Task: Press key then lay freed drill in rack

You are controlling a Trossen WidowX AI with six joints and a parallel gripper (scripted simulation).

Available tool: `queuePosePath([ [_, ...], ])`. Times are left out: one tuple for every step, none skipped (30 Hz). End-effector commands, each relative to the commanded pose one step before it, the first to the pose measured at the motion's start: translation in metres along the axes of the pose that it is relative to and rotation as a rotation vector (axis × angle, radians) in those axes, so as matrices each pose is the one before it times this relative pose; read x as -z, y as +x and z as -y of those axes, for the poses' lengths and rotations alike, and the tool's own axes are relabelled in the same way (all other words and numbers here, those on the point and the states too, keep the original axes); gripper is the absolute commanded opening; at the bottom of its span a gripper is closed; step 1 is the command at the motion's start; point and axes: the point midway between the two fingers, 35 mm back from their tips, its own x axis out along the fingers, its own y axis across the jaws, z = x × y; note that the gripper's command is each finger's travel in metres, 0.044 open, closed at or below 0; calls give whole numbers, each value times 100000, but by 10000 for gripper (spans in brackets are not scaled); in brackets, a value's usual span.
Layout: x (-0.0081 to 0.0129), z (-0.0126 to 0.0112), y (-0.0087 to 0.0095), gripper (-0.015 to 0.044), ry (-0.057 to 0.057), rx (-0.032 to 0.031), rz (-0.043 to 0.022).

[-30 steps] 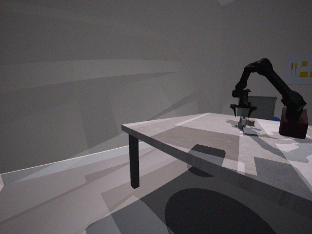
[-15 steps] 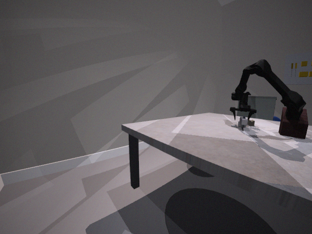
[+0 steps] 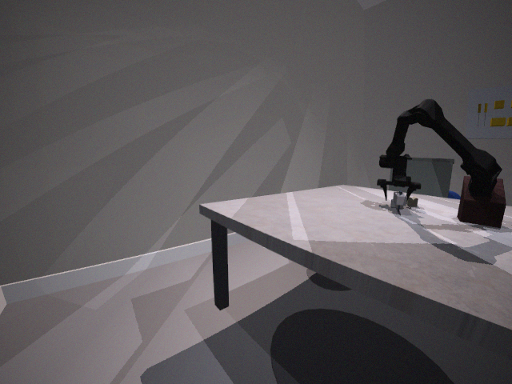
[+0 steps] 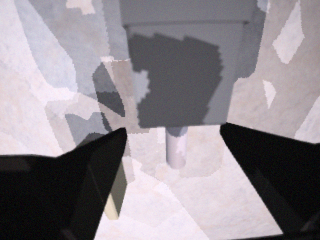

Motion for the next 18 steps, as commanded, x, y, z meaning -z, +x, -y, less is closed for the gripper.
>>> queuePosePath([
  [1,8,-13,335,-35,-22,-4],
  [0,0,0,309,0,0,0],
  [0,0,0,282,0,0,0],
  [0,0,0,256,0,0,0],
  [0,0,0,230,0,0,0],
  [0,0,0,204,0,0,0],
  [0,0,0,177,0,0,0],
  [0,0,0,151,0,0,0],
  [0,0,0,125,0,0,0],
  [0,0,0,99,0,0,0],
  [0,0,0,72,0,0,0],
  [0,0,0,46,0,0,0],
  [0,0,0,20,0,0,0],
  [0,0,0,13,0,0,0],
  [0,0,0,7,0,0,0],
  [0,0,0,0,0,0,0],
  [0,0,0,0,0,0,0],
  [0,0,0,0,0,0,0],
])
